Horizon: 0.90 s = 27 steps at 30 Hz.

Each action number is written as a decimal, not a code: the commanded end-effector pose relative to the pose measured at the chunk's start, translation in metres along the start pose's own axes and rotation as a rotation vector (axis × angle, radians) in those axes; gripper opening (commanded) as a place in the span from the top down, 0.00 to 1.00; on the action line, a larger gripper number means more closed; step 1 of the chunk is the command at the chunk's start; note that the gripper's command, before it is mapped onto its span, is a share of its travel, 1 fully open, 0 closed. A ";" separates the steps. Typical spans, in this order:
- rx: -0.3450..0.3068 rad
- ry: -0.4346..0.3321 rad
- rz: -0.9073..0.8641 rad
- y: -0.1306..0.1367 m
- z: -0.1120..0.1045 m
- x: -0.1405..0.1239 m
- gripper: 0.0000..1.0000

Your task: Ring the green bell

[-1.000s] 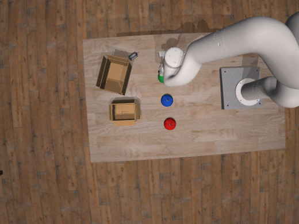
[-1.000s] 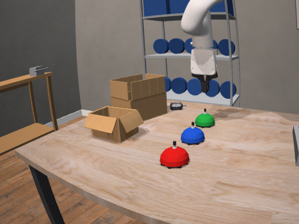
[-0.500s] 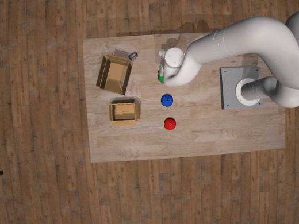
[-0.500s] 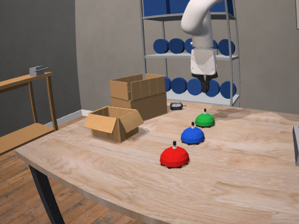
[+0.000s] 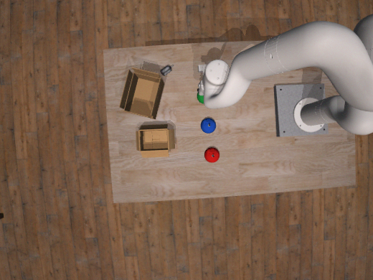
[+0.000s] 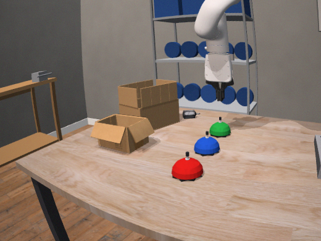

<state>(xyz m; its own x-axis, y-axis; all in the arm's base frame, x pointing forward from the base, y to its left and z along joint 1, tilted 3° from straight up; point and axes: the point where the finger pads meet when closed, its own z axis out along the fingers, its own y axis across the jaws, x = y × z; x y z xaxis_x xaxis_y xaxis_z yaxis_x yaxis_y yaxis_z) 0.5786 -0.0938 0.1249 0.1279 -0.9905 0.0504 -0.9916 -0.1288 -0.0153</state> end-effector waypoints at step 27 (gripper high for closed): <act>0.002 0.001 0.000 -0.002 0.045 0.000 1.00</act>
<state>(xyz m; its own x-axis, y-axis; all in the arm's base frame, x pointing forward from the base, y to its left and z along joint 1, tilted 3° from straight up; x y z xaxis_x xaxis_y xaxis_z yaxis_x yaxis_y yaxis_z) 0.5800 -0.0958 0.0846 0.1279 -0.9905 0.0503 -0.9916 -0.1288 -0.0150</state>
